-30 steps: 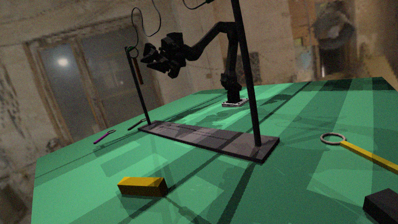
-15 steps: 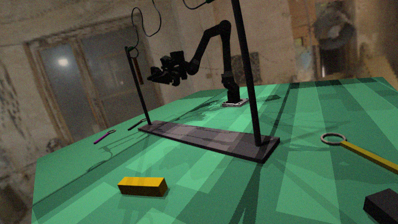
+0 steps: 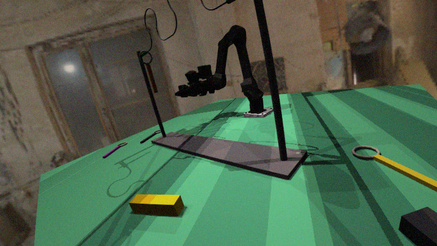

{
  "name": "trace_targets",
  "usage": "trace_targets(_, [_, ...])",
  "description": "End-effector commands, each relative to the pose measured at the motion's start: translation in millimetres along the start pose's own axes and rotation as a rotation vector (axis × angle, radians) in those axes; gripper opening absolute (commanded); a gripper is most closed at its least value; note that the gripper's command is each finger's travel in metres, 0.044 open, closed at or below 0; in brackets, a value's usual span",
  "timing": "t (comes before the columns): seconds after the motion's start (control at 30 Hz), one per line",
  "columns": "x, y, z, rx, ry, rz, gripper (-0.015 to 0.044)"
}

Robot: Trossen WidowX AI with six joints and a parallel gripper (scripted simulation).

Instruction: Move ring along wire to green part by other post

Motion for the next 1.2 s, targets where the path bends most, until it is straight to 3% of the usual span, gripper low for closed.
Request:
trace_targets(0.0, [5.1,2.5,-1.0,-0.005,0.004,0.027,0.0160])
trace_targets(0.3, [-44.8,3.6,48.2,-0.005,0.001,0.027,0.0160])
trace_targets(1.17, [-47.8,1.7,78.7,-0.005,-0.001,0.026,0.0160])
Point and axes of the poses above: the point midway between the two fingers, 35 mm back from their tips, its own z axis out along the fingers, its own y axis across the jaws, x = y × z, the point moved 1 cm from there along -z, back along the fingers, and after that the axes turned 3 degrees about z, right-handed, at the moved point
